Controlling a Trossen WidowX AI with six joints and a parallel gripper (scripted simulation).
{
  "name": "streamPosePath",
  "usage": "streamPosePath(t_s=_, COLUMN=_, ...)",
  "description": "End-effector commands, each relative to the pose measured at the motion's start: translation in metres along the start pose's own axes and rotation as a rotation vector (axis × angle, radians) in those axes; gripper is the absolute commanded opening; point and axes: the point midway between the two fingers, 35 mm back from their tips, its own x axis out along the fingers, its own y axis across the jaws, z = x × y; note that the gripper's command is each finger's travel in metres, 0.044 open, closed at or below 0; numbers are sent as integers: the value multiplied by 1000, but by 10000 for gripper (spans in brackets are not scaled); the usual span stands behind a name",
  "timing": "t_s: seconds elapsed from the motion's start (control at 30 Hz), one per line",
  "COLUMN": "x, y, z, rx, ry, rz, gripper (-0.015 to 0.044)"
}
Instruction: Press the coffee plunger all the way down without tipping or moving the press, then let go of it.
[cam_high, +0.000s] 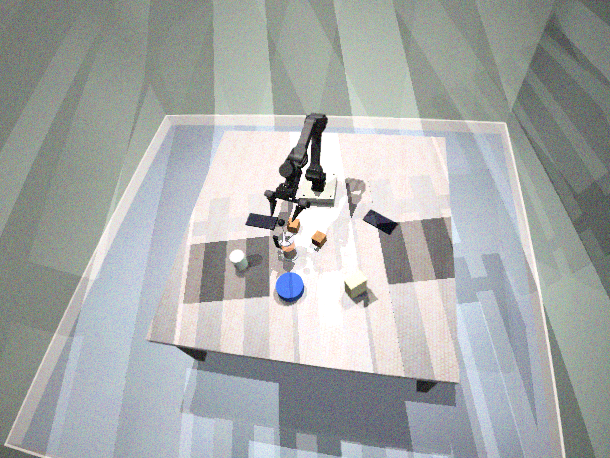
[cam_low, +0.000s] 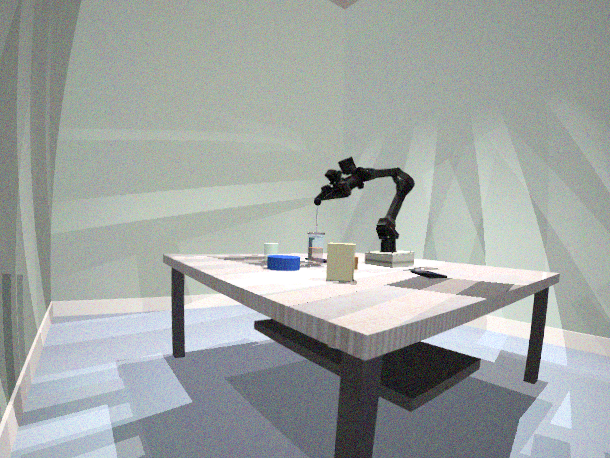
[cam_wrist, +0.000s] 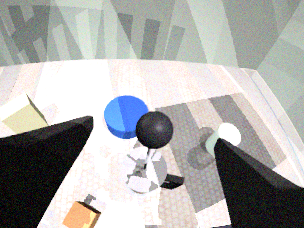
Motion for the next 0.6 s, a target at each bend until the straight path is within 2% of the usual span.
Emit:
streamPosePath(t_s=0.0, x=6, y=1, z=0, rx=4, ry=-2, rz=3, gripper=440)
streamPosePath(t_s=0.3, x=18, y=1, z=0, rx=4, ry=-3, rz=4, gripper=440)
streamPosePath(t_s=0.57, x=18, y=1, z=0, rx=4, ry=-3, rz=4, gripper=230)
